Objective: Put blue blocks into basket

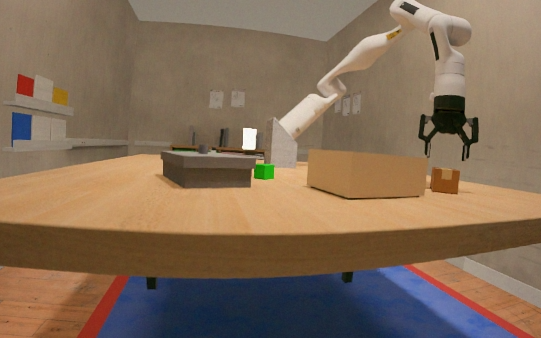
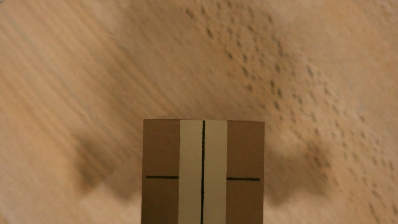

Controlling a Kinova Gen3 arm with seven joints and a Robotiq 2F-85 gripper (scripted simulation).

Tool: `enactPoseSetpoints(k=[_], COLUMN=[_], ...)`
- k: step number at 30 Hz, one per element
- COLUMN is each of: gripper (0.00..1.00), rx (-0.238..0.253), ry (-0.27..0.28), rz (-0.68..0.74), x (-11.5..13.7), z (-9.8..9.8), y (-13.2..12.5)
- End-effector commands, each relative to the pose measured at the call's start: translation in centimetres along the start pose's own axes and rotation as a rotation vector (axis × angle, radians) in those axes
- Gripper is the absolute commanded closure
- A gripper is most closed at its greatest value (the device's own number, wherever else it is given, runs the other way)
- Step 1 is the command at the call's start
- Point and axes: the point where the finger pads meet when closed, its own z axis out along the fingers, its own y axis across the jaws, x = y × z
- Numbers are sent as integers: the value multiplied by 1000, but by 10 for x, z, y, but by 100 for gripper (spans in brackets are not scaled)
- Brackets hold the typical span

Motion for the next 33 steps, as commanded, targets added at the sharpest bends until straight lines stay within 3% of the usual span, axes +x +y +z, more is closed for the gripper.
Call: enactPoseSetpoints(k=[1, 14, 33], gripper=[7, 7, 7], rx=[-1, -1, -1], ry=[-2, -2, -2], rz=[0, 0, 0], x=[-1, -1, -1], z=[-1, 5, 28], y=[0, 0, 0])
